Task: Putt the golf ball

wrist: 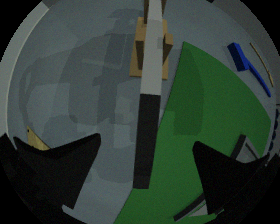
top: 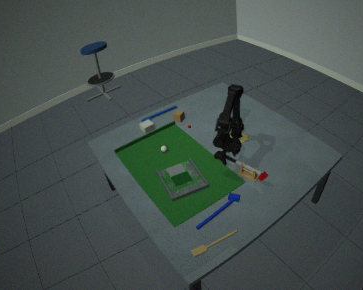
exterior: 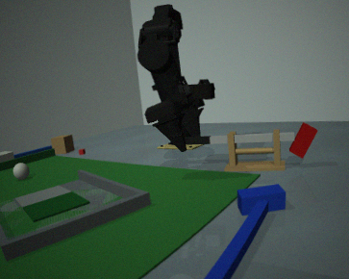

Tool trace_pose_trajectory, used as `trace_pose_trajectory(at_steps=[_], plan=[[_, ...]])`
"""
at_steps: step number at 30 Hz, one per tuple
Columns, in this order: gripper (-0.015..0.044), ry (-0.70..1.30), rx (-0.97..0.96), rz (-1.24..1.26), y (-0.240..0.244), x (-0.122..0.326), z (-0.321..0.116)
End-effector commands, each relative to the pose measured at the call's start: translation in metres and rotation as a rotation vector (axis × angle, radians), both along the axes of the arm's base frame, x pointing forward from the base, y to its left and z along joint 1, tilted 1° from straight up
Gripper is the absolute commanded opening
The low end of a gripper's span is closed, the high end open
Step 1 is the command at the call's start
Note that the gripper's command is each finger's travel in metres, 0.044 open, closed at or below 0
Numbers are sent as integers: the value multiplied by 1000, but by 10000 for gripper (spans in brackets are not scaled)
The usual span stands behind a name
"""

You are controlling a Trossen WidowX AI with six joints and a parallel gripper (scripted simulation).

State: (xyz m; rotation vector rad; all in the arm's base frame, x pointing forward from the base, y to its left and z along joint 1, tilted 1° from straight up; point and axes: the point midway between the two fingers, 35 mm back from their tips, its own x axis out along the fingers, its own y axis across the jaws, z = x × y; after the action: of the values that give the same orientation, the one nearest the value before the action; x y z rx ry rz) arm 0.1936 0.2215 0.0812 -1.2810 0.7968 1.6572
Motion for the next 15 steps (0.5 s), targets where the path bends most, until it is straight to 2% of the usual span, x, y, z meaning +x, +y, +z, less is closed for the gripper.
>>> trace_pose_trajectory(at_steps=[1,14,15], plan=[[440,10,-3,4,-1,-3,-8],[440,10,-3,4,-1,-3,-22],[414,3,-3,0,0,-1,-19]])
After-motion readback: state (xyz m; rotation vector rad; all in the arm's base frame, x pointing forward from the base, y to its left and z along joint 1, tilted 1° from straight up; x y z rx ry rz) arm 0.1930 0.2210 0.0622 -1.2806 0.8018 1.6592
